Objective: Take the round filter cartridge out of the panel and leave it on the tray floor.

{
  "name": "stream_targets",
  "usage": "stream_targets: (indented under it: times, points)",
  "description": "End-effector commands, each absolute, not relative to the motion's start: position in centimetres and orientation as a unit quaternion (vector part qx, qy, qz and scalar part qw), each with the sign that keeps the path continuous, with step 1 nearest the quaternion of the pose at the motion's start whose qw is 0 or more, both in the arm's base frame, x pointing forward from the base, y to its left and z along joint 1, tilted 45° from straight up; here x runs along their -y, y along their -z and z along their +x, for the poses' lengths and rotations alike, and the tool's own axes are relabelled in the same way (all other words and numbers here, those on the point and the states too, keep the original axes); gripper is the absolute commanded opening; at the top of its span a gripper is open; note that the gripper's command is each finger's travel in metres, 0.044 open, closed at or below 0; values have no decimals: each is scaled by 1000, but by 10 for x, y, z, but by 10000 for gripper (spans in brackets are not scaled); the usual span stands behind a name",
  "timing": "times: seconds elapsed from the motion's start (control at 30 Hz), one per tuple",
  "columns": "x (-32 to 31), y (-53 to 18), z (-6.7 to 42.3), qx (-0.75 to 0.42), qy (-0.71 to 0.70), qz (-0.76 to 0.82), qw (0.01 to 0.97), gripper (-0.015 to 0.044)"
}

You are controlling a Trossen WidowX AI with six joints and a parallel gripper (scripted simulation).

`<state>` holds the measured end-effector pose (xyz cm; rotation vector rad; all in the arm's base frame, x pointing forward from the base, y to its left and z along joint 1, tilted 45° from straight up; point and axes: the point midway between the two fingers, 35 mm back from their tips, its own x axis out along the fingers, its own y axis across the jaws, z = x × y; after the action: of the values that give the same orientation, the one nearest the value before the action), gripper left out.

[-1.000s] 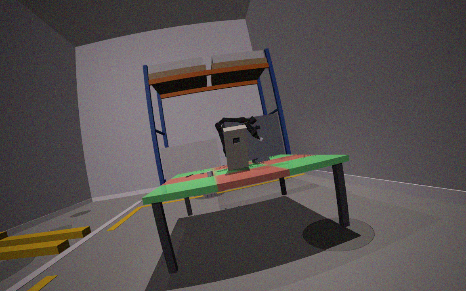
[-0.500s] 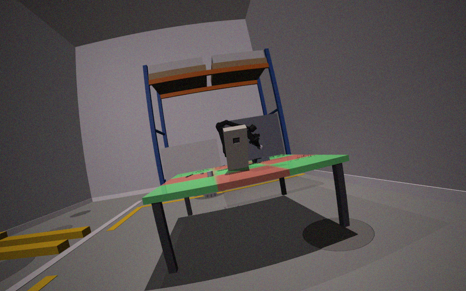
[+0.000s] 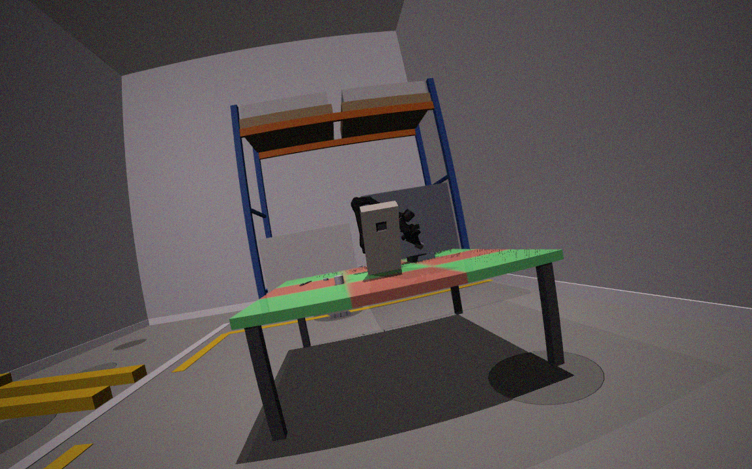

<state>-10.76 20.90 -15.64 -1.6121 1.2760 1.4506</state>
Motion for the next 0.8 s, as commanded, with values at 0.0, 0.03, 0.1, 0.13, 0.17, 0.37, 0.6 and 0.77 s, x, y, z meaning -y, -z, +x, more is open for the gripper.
stream_targets:
  times: [0.0, 0.03, 0.1, 0.13, 0.17, 0.37, 0.6, 0.77]
  points:
    - [-186, 176, -103, -488, -543, -613, 302, 0]
    - [-182, 180, -102, -488, -542, -613, 302, 0]
    - [-173, 187, -101, -488, -542, -613, 302, 0]
    - [-171, 188, -100, -488, -542, -613, 302, 0]
    - [-170, 189, -100, -488, -542, -613, 302, 0]
    - [-171, 186, -99, -488, -539, -617, 301, 79]
    - [-171, 186, -99, -488, -539, -617, 301, 262]
    - [-171, 186, -99, -488, -539, -617, 301, 394]
